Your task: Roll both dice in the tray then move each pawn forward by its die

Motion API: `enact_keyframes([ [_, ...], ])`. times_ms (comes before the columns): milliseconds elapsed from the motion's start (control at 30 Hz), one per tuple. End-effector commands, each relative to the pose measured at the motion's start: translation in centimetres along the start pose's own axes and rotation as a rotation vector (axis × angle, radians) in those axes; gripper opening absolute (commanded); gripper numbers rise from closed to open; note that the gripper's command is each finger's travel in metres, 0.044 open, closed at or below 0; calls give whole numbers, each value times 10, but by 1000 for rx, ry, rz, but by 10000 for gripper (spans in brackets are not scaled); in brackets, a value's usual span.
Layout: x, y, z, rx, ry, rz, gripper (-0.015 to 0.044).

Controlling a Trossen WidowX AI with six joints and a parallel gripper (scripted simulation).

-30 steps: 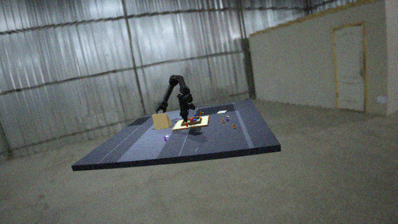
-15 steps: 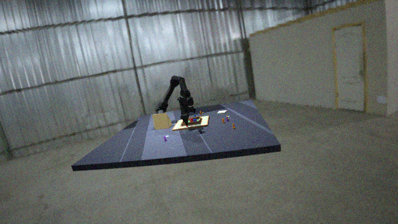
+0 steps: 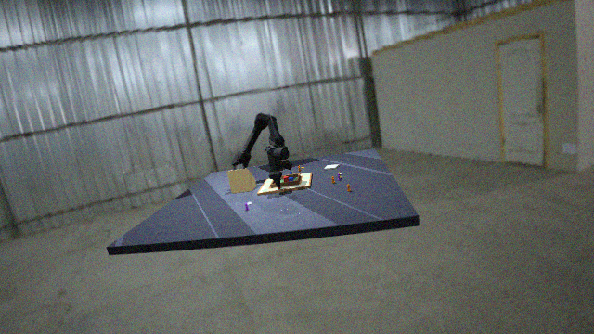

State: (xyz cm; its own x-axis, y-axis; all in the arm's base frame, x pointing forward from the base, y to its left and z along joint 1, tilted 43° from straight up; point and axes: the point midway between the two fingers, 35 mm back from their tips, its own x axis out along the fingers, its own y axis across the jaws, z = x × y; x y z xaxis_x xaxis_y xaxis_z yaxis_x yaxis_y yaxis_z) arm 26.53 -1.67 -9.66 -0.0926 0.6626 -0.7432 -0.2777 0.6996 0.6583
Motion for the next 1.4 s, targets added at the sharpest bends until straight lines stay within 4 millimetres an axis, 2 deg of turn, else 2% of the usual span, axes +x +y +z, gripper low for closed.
enact_keyframes([
  [0,2,2,-2,9,-1,7,15],
  [133,1,1,-1,9,-1,7,0],
  [200,-7,0,0,9,-1,5,0],
  [500,-67,-4,3,10,0,0,0],
  [800,-125,0,-3,10,1,3,0],
  [1000,-125,2,1,11,2,1,0],
  [1367,-105,31,58,16,2,-25,0],
])
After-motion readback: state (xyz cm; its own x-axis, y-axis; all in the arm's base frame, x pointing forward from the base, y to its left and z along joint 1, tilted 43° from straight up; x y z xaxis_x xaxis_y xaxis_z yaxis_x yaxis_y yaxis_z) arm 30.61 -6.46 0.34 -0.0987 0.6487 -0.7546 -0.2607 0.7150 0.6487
